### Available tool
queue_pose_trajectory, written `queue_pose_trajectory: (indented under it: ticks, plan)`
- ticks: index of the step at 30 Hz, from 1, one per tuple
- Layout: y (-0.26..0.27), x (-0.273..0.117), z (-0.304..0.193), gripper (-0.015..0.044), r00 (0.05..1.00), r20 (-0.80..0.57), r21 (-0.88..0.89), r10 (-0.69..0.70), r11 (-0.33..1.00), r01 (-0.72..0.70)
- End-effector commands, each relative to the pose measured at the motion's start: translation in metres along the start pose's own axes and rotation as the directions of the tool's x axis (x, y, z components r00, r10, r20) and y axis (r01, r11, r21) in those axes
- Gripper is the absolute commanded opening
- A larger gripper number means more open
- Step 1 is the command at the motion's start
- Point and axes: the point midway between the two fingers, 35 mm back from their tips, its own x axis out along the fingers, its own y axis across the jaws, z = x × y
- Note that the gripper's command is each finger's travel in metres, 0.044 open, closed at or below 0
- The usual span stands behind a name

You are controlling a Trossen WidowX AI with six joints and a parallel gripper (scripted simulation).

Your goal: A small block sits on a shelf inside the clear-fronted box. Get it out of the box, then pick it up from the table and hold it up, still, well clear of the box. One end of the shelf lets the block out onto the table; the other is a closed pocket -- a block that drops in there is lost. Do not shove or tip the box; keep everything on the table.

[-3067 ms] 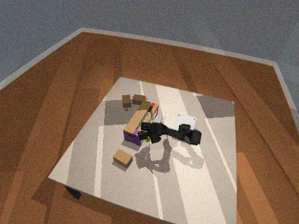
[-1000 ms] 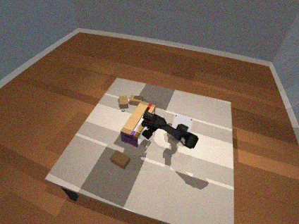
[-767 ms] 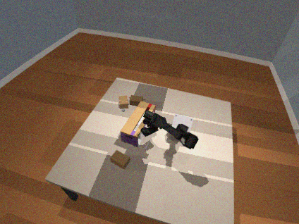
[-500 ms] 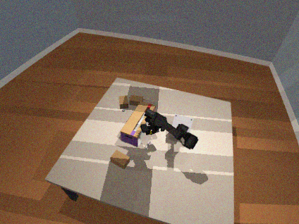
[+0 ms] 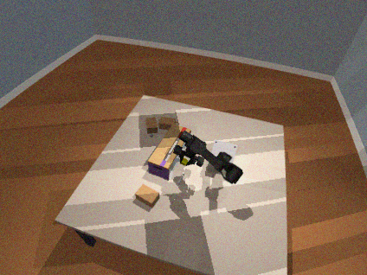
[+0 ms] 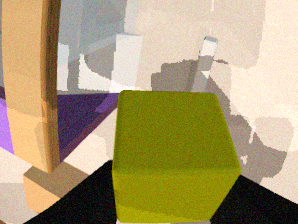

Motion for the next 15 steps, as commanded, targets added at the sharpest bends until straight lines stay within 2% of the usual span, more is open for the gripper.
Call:
queue_pose_trajectory:
  ticks: [1, 8, 15]
  plan:
    - [0.001, -0.005, -0.002, 0.0, 1.0, -0.017, 0.183, 0.014, 0.983, -0.011]
    - [0.002, -0.011, -0.004, 0.0, 0.999, -0.04, 0.46, 0.033, 0.888, -0.011]
    - [0.003, -0.017, -0.005, 0.0, 0.997, -0.062, 0.697, 0.054, 0.717, 0.005]
